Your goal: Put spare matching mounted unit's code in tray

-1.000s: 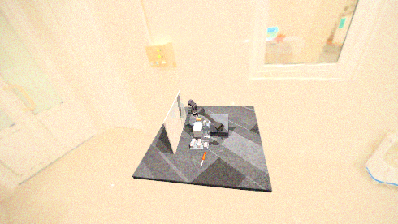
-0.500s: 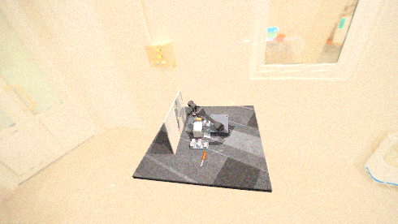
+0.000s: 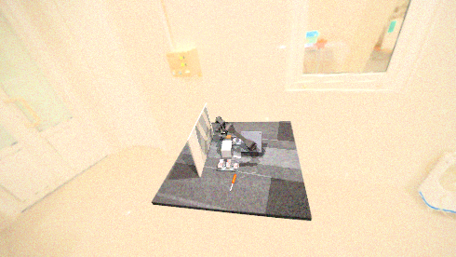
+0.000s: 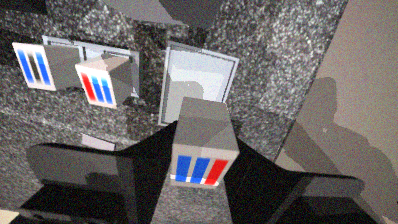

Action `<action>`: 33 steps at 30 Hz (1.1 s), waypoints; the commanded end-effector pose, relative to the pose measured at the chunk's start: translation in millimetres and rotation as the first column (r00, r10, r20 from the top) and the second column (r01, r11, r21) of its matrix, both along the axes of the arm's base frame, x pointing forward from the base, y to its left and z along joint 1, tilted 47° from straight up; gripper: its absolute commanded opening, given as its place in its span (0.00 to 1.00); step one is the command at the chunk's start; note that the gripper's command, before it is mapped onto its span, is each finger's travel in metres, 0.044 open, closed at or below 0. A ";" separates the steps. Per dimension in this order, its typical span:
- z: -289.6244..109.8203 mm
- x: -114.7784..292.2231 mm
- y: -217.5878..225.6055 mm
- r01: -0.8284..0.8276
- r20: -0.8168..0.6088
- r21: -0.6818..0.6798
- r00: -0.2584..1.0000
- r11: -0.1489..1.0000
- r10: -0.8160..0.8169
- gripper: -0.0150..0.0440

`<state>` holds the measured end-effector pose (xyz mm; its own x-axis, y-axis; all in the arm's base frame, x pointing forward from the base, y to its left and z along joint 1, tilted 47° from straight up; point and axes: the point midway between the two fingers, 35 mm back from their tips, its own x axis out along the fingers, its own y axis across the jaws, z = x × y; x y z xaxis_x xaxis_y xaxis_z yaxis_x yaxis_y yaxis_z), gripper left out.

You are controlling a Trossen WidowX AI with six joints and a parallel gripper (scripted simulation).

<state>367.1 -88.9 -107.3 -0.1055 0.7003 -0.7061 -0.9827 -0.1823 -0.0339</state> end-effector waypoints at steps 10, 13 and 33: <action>-8.4 -1.2 8.8 0.005 -0.003 0.005 1.000 1.000 -0.005 0.25; -10.3 -1.5 10.8 0.005 -0.003 0.005 1.000 1.000 -0.005 0.25; -22.3 -4.0 23.8 0.005 -0.002 0.006 1.000 1.000 -0.005 0.25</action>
<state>363.9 -67.6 -127.7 -0.1051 0.7013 -0.7051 -0.9827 -0.1821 -0.0347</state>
